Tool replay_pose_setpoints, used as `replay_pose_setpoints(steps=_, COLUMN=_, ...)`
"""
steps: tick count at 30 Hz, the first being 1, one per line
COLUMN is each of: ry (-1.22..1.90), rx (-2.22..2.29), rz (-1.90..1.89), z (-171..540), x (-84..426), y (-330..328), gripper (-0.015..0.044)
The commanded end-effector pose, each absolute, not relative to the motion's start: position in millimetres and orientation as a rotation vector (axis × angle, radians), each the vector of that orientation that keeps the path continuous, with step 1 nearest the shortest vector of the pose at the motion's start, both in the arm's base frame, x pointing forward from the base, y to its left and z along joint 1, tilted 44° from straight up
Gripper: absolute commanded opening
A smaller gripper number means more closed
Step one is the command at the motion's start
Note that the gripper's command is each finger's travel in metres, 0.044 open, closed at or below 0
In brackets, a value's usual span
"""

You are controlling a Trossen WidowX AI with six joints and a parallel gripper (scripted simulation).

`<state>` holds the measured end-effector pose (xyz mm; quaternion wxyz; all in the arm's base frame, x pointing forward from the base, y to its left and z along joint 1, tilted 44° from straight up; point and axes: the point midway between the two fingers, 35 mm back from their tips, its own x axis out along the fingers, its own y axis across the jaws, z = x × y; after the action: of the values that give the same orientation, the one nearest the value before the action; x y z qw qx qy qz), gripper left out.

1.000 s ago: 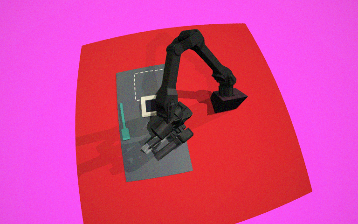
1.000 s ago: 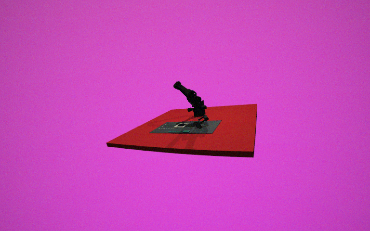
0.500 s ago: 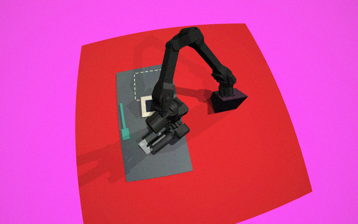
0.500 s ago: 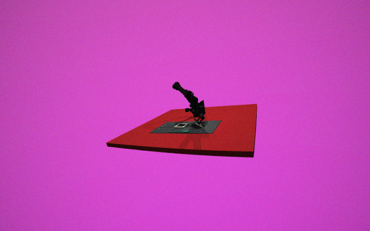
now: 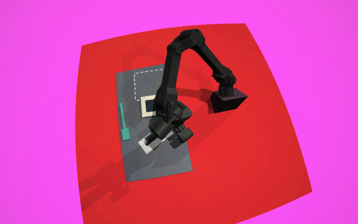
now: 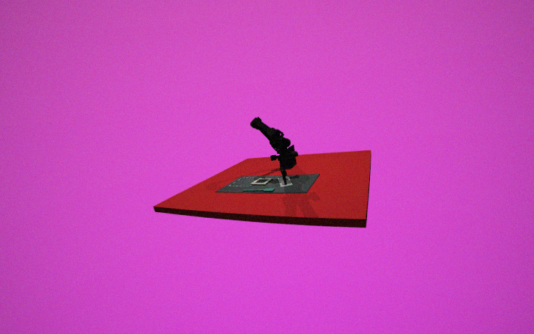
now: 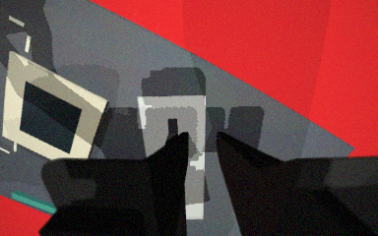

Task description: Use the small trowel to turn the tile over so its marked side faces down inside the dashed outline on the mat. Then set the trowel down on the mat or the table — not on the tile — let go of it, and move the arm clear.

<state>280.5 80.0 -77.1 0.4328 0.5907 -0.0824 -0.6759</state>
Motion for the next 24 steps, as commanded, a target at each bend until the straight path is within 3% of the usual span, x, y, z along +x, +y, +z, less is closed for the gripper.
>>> replay_pose_setpoints(steps=1, ry=-0.202, rx=1.468, rz=-1.688, z=-87.1, x=269.4, y=95.7, gripper=0.0100)
replay_pose_setpoints(steps=10, ry=-0.209, rx=1.461, rz=-1.688, z=-106.6, x=242.9, y=125.6, gripper=0.0100)
replay_pose_setpoints(steps=23, ry=-0.199, rx=1.458, rz=-1.680, z=-105.2, x=244.1, y=124.6, gripper=0.0100)
replay_pose_setpoints(steps=24, ry=-0.199, rx=1.458, rz=-1.680, z=-105.1, x=244.2, y=124.7, gripper=0.0074)
